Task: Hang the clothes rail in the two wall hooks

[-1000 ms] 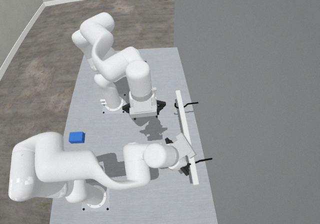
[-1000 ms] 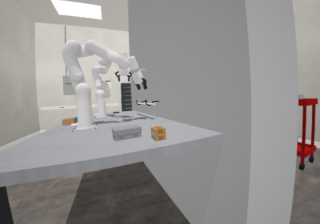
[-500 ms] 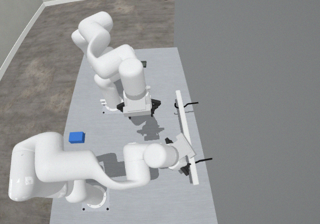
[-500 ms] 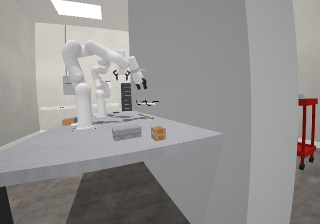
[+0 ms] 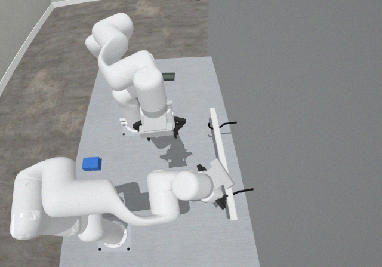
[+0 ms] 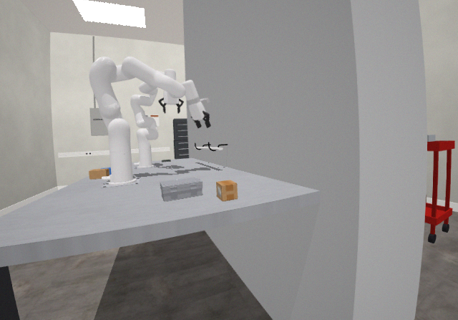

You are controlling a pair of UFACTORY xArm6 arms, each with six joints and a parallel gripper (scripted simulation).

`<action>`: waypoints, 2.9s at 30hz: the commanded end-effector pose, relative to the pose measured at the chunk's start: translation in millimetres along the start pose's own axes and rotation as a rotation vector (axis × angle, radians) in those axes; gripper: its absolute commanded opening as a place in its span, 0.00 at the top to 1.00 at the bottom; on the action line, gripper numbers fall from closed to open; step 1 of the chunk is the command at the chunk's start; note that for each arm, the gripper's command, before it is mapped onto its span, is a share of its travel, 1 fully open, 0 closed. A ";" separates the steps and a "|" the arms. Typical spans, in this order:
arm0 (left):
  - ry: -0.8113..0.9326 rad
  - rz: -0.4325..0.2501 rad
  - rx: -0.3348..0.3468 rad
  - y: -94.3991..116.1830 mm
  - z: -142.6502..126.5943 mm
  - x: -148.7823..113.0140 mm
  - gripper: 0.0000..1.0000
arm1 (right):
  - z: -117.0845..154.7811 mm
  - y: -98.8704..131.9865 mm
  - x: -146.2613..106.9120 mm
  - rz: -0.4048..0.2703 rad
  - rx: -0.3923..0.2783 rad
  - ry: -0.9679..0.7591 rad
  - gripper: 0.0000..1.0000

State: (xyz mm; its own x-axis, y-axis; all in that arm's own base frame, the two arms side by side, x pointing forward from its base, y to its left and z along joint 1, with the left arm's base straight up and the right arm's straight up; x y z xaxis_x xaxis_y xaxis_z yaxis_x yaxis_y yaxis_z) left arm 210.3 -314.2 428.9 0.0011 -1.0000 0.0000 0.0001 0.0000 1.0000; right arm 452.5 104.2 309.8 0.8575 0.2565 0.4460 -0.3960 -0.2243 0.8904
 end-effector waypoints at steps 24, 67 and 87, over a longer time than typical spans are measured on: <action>0.006 0.008 0.004 12.1 16.6 2.7 0.00 | 0.4 1.1 1.9 0.008 -0.002 -0.006 0.00; 0.006 0.008 0.005 12.1 16.6 2.7 0.00 | 0.4 1.1 1.9 0.008 -0.002 -0.006 0.00; 0.006 0.008 0.004 12.1 16.6 2.7 0.00 | 0.4 1.1 1.9 0.008 -0.002 -0.006 0.00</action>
State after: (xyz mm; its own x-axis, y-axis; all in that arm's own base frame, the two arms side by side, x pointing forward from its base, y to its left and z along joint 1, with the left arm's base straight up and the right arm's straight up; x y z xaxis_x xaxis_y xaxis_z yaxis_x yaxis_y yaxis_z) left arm 193.0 -315.7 439.5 0.0013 -1.0000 -0.0001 0.0002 -0.0001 1.0000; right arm 452.5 104.2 309.8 0.8575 0.2565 0.4460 -0.3960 -0.2243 0.8904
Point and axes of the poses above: on each arm, the point where the finger pads meet when closed, its own y axis back along the fingers, its own z axis across the jaws, x = y × z, the point moved 3 cm from there along y, back along the fingers, and after that the axes turned 4 degrees about -y, right-handed, at the moved point
